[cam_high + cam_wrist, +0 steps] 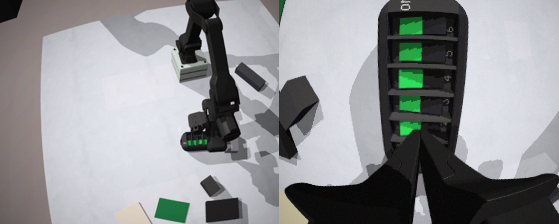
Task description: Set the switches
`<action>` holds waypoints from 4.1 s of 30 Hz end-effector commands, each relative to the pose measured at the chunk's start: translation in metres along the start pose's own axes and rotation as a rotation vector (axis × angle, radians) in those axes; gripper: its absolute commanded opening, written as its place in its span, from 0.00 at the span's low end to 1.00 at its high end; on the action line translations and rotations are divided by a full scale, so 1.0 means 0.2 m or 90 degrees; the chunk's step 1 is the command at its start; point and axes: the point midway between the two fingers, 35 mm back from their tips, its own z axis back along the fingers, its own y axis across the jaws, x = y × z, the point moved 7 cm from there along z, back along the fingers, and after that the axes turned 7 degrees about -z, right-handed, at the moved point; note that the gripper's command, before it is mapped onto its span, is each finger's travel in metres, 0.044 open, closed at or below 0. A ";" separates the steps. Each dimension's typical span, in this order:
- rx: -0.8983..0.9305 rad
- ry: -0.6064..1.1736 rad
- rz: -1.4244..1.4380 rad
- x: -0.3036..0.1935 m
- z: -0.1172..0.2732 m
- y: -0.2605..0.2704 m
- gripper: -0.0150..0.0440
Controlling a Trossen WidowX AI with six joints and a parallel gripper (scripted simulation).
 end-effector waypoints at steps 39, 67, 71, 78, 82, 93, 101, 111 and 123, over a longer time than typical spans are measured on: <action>-0.042 -0.091 0.004 -0.23 0.13 0.02 1.00; -0.044 -0.093 0.005 -0.24 -0.04 0.02 1.00; -0.044 -0.093 0.005 -0.24 -0.08 0.01 1.00; -0.044 -0.093 0.005 -0.24 -0.13 0.01 1.00; -0.044 -0.093 0.005 -0.24 -0.16 0.00 1.00; -0.044 -0.093 0.005 -0.24 -0.17 0.00 0.81; -0.044 -0.093 0.005 -0.24 -0.17 0.00 0.81; -0.044 -0.093 0.005 -0.23 -0.14 0.00 0.82; -0.045 -0.087 0.004 -0.21 -0.11 0.01 0.82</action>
